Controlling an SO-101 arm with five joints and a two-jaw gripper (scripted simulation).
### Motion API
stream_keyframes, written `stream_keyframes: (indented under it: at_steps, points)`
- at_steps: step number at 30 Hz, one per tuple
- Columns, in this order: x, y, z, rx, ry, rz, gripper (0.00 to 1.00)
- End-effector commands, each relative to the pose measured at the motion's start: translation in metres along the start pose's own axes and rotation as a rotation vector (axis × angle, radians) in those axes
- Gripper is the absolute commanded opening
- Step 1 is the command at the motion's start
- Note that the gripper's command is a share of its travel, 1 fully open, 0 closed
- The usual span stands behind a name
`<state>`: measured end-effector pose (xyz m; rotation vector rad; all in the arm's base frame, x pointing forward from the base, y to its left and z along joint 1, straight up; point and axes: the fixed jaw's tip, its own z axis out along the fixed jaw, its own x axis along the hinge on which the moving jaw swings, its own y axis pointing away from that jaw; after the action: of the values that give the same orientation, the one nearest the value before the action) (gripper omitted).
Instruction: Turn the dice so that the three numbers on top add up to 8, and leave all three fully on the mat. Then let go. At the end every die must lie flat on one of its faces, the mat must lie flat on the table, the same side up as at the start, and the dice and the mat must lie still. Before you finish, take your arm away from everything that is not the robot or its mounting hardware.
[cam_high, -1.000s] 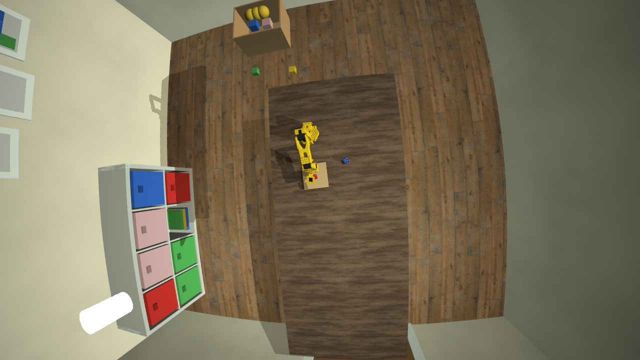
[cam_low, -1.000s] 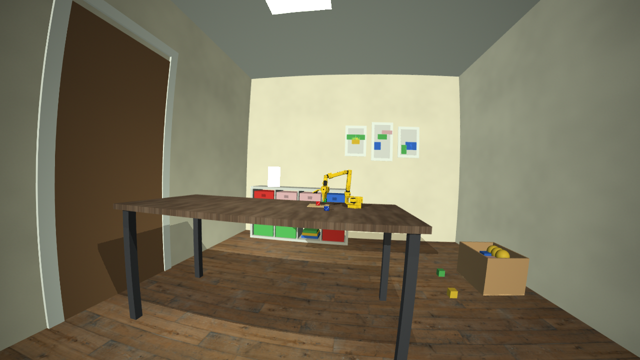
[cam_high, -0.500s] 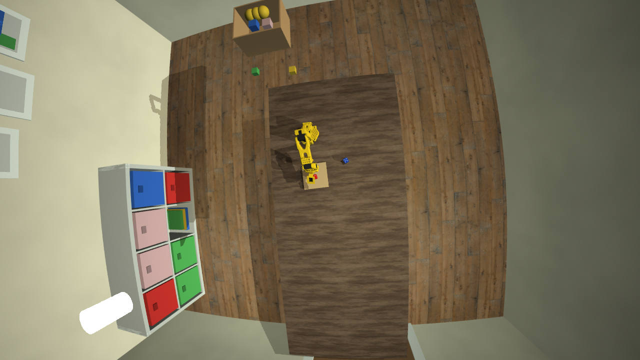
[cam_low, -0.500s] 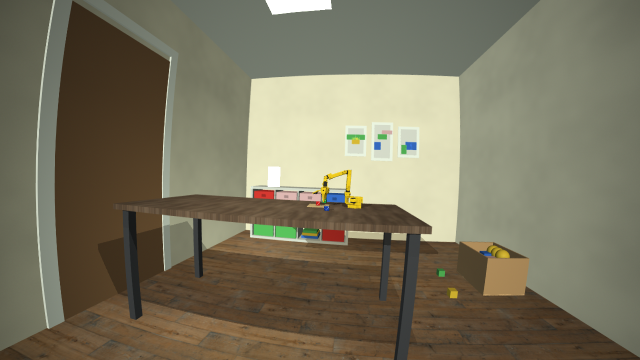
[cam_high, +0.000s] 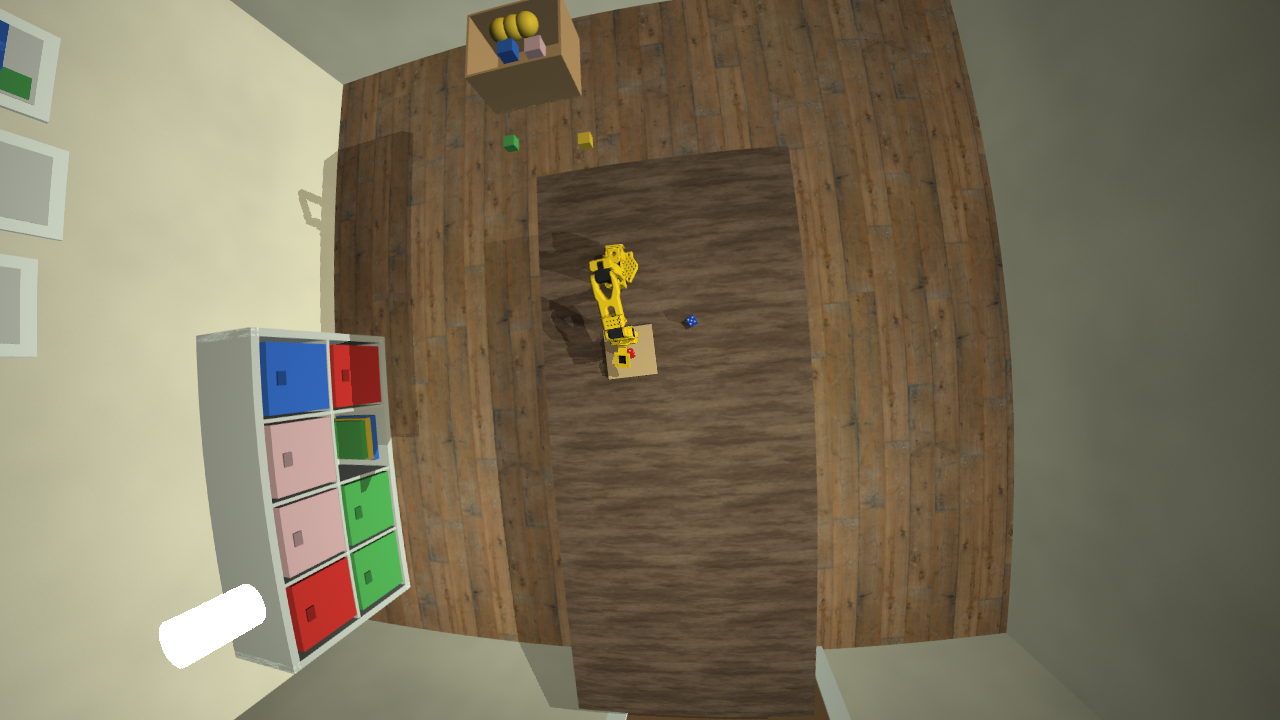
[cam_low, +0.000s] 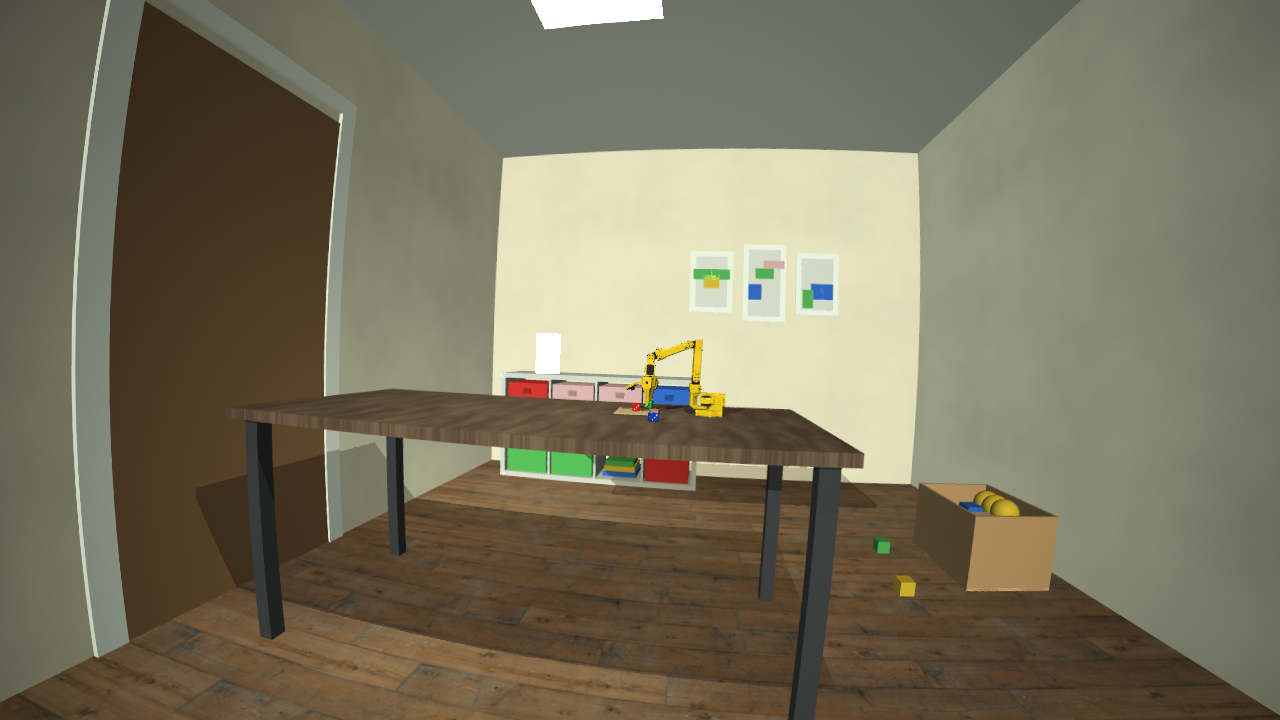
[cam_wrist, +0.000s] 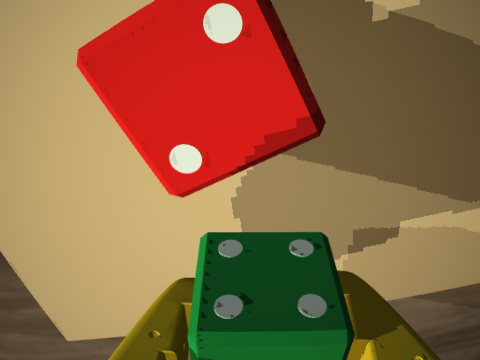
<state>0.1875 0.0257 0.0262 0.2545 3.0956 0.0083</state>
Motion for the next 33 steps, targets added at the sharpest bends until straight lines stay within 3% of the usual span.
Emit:
stream_keyframes:
  at_steps: [1,33]
  points:
    - [-0.0013,0.0025,-0.0012,-0.005,-0.015,-0.013,0.0]
    - [-0.0014,0.0026,0.0083,-0.005,-0.015,-0.013,0.0]
